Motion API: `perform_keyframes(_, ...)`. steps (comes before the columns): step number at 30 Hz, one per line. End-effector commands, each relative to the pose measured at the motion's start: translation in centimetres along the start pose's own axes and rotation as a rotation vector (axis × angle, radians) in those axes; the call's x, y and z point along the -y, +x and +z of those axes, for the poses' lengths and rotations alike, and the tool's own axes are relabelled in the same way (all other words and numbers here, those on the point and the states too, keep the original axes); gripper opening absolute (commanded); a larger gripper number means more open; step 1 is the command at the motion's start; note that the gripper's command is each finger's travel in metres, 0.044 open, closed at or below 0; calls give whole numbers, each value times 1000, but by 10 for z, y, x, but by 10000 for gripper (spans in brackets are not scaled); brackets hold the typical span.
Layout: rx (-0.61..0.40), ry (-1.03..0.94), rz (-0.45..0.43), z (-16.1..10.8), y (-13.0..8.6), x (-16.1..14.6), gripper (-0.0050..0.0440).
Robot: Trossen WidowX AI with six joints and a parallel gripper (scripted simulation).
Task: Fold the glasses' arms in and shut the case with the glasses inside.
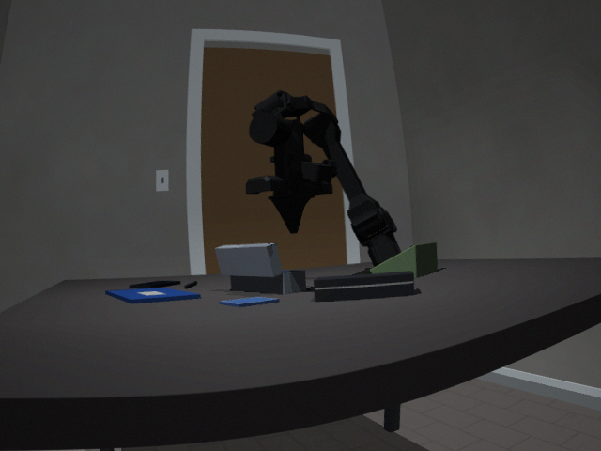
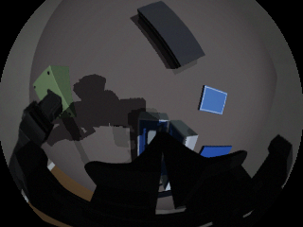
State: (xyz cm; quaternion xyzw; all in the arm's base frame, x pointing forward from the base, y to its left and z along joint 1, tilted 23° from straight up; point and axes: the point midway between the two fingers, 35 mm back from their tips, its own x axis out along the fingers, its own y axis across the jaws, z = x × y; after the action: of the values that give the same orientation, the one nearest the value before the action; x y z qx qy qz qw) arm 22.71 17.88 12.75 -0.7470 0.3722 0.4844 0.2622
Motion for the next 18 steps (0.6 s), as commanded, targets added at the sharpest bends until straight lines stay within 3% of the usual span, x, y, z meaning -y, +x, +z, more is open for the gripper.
perform_keyframes(1, 0, 3, 0, 0, 0, 0, 0)
perform_keyframes(7, 1, 24, 0, -1, 0, 0, 0)
perform_keyframes(18, 9, 401, 4, -23, -1, 5, 0)
